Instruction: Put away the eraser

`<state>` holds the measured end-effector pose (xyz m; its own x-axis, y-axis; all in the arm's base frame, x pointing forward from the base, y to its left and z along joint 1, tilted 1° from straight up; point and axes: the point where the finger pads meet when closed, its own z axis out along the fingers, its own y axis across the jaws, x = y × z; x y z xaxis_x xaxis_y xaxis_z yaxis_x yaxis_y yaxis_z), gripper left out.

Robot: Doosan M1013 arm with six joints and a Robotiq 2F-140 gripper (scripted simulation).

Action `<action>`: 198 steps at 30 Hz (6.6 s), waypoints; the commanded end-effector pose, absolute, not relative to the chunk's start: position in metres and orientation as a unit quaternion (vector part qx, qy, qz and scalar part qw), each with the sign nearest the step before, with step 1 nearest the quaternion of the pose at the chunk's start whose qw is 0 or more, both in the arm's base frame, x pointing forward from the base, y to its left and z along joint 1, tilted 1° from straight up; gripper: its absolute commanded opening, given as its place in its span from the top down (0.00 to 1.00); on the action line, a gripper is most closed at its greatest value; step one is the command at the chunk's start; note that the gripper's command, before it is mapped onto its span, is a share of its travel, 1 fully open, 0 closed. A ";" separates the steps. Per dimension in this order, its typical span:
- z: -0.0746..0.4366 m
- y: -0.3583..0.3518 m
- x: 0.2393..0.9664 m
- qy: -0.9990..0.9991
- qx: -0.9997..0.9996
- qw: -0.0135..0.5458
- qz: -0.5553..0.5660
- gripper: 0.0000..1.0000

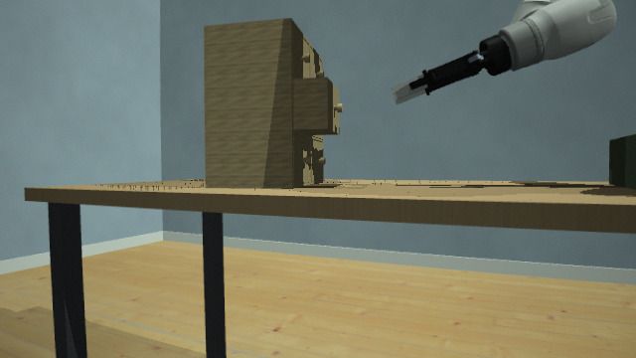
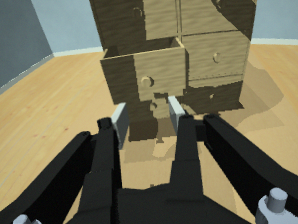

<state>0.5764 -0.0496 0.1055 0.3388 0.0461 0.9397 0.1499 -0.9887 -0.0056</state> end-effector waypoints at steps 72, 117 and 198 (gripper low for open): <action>0.086 -0.038 0.641 -0.060 -0.815 0.046 -0.575 1.00; 0.086 -0.034 0.670 -0.060 -0.815 0.046 -0.575 1.00; 0.087 -0.022 0.746 -0.060 -0.815 0.046 -0.575 1.00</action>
<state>0.7458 -0.0224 0.0864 0.3313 0.0450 0.9425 0.1498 -0.9887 -0.0055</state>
